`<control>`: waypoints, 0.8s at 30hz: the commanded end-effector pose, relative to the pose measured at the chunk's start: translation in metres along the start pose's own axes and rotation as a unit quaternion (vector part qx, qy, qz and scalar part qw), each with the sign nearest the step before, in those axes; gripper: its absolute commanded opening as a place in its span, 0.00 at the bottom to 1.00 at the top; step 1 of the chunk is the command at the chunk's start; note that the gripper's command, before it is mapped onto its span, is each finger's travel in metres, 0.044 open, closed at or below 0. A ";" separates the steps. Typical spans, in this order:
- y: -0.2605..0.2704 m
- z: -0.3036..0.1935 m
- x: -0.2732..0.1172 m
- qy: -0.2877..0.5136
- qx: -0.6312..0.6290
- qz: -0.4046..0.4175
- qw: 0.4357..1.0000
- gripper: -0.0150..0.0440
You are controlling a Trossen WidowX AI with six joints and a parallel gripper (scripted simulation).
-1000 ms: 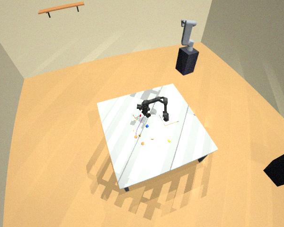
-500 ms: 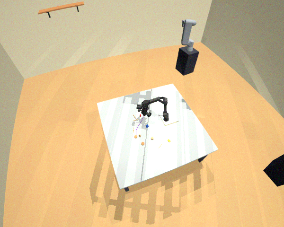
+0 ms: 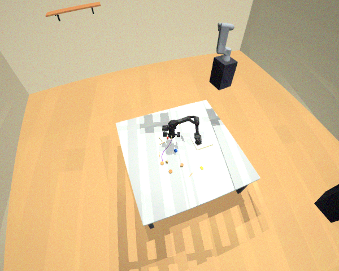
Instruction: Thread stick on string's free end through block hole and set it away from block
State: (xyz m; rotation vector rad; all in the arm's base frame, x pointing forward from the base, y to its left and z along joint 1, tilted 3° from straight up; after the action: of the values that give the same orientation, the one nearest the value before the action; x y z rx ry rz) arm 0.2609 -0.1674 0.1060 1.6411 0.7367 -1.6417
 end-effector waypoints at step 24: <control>0.012 -0.015 0.002 0.002 -0.470 -0.004 0.883 0.25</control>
State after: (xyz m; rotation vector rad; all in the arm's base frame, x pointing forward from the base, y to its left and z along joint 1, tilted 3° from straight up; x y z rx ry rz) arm 0.2779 -0.1628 0.1072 0.9973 1.2253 -1.0538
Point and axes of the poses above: the point midway between the two fingers, 35 mm back from their tips, its own x axis out along the fingers, its own y axis across the jaws, z = x × y, the point moved 1 cm from there along -x, back along the fingers, and after that the axes turned 6 degrees about x, right-handed, at the moved point
